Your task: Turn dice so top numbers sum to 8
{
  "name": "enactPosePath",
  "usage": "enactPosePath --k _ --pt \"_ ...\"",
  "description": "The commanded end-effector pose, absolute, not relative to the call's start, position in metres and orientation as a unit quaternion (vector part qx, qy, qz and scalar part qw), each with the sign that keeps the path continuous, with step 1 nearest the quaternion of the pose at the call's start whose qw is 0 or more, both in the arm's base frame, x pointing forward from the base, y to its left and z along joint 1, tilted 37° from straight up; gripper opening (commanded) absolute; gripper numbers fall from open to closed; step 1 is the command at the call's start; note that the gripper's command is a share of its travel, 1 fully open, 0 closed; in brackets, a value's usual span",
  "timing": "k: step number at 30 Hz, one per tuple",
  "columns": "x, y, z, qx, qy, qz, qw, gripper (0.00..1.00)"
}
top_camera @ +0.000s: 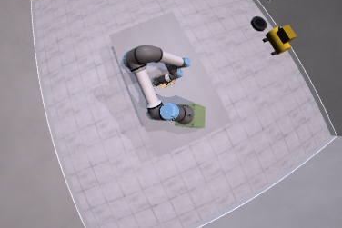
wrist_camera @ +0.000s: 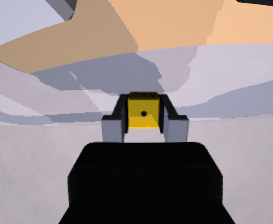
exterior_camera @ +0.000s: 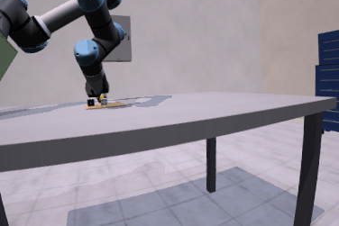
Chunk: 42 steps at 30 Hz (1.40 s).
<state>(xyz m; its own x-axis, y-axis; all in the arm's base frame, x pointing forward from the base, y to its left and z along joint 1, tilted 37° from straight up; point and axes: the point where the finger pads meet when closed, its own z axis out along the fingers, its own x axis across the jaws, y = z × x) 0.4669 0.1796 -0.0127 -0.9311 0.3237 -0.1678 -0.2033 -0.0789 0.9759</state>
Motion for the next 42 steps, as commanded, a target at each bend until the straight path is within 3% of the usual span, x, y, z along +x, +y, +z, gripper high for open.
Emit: enactPosePath --k 1,2,6,7,12,16,42 --pt "0.4671 0.1793 -0.0124 0.046 0.654 0.733 0.180 0.49" --pt "0.4671 0.1793 -0.0124 0.046 0.654 0.733 0.180 0.55" --pt "0.4671 0.1793 -0.0124 0.046 0.654 0.733 0.180 0.55" --pt "0.4671 0.1793 -0.0124 0.046 0.654 0.733 0.180 0.61" --pt "0.4671 0.1793 -0.0124 0.046 0.654 0.733 0.180 0.67" --pt "0.4671 0.1793 -0.0124 0.046 0.654 0.733 0.180 0.79" --pt "0.4671 0.1793 -0.0124 0.046 0.654 0.733 0.180 0.79"
